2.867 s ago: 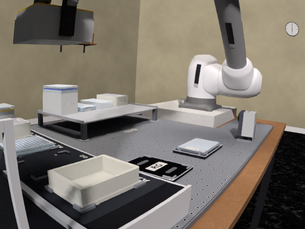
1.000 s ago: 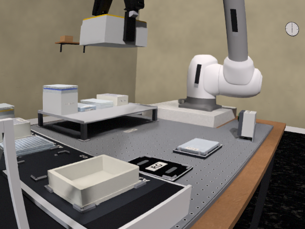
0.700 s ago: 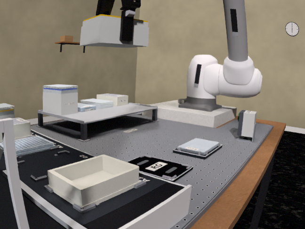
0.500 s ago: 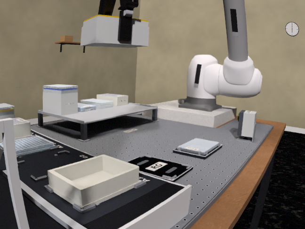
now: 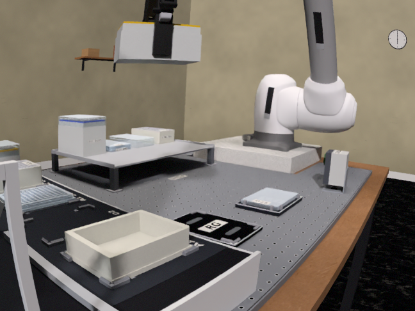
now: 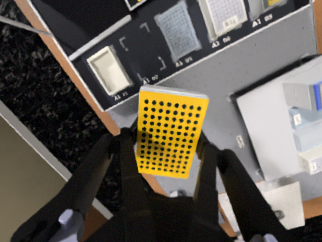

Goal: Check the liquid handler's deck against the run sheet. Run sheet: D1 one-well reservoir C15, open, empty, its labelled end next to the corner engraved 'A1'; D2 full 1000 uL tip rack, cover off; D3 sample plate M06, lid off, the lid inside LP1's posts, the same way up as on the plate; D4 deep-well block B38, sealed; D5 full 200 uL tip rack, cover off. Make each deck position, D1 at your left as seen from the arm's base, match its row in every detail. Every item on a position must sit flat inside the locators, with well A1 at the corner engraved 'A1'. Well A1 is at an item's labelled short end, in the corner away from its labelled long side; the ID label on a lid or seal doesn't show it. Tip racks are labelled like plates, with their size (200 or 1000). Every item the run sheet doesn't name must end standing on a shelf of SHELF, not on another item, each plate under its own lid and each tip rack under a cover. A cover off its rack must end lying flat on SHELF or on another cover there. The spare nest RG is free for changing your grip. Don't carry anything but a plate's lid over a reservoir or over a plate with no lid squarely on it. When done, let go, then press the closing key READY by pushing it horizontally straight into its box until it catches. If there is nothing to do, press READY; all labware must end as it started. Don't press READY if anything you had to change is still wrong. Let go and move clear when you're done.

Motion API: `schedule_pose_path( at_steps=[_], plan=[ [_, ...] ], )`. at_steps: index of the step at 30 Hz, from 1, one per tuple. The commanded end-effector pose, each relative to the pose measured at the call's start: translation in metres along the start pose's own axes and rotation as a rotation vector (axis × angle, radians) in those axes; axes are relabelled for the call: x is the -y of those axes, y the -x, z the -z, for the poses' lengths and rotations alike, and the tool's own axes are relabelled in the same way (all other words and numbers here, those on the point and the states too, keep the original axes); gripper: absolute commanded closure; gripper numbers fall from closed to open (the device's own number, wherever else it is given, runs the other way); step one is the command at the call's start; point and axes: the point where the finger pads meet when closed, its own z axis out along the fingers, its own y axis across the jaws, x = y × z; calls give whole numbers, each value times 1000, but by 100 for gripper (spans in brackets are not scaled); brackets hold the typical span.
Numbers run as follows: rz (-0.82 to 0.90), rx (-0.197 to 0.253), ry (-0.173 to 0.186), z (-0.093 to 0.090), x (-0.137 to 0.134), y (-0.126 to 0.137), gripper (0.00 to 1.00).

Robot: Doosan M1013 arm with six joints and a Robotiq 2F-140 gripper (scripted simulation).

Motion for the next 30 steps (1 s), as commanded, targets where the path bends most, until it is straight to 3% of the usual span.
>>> schedule_pose_path(
  at_steps=[1,30],
  plan=[
    [-50,-2,-1,1,0,0,90],
    [-582,-1,-1,1,0,0,90]
  ],
)
